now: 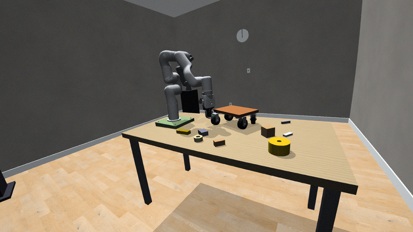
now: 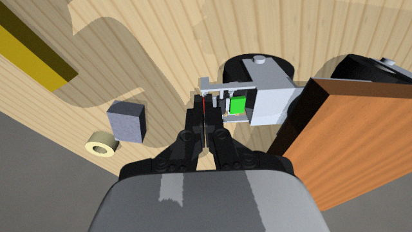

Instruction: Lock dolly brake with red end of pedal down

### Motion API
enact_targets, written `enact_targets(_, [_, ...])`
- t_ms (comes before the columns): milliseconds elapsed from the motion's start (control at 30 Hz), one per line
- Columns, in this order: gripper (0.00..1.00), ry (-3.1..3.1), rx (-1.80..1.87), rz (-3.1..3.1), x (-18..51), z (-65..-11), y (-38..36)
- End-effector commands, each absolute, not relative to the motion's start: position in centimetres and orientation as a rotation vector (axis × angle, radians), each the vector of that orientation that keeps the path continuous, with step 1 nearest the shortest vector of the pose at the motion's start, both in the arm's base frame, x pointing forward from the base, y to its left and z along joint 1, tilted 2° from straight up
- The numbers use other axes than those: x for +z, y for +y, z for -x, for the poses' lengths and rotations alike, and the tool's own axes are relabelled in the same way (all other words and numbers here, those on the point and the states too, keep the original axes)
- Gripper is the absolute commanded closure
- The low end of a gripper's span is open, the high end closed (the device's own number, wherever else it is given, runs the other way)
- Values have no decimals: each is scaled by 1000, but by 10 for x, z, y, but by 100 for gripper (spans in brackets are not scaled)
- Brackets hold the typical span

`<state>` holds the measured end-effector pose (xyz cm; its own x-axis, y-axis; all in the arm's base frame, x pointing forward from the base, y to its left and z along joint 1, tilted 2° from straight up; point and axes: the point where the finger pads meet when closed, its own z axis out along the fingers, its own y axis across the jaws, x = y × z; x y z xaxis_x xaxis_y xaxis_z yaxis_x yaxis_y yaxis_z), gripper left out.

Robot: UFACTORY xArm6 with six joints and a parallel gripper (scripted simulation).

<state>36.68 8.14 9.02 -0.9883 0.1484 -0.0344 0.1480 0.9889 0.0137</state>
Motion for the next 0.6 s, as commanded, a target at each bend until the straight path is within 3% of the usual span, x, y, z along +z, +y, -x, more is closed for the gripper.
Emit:
enact_targets(0, [100, 3094, 19, -230, 90, -368, 82])
enact_targets(567, [100, 3094, 19, -230, 83, -369, 82])
